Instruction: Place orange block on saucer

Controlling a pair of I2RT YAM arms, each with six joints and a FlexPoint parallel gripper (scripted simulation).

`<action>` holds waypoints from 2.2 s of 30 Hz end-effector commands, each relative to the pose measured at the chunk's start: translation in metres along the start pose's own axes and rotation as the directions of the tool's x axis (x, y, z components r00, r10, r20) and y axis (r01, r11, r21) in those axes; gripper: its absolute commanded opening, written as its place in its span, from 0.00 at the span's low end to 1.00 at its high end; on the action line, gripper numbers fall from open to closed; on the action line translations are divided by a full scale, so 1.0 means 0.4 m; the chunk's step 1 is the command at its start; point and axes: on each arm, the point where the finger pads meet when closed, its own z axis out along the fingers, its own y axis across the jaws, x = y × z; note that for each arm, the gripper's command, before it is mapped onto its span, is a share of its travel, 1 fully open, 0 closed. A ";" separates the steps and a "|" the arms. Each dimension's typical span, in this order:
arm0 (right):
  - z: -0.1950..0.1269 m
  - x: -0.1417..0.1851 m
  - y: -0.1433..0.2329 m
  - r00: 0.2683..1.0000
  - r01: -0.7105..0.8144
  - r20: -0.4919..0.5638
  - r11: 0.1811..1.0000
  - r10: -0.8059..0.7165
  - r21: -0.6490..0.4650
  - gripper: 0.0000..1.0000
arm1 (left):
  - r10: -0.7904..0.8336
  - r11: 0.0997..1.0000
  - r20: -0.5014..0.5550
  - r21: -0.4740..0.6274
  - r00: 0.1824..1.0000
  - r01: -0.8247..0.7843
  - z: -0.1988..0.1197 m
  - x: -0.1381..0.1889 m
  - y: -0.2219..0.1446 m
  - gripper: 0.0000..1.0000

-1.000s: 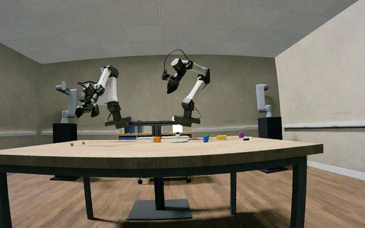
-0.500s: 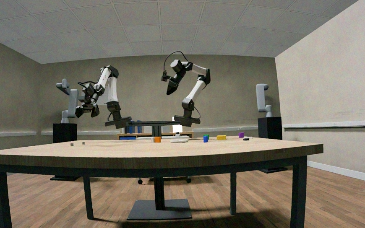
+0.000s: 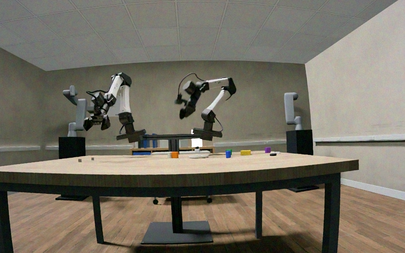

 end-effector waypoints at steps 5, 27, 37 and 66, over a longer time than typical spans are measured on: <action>-0.004 -0.020 0.001 1.000 0.008 0.024 1.000 -0.008 -0.002 1.00 | -0.219 0.966 0.036 -0.131 0.975 0.221 0.144 0.007 -0.029 1.00; -0.115 0.009 0.309 0.945 0.291 -0.049 0.900 -0.323 -0.324 1.00 | 0.445 0.894 -0.301 0.092 0.843 -0.439 0.329 0.077 -0.073 0.67; -0.389 0.111 0.579 0.720 0.598 0.148 0.498 -0.678 -0.629 1.00 | 0.775 0.632 -0.300 0.365 0.556 -0.684 0.433 0.103 -0.064 0.43; -0.702 0.240 0.641 0.396 0.744 0.505 -0.054 -0.767 -0.666 1.00 | 0.819 0.573 -0.291 0.437 0.494 -0.693 0.485 0.123 -0.060 0.43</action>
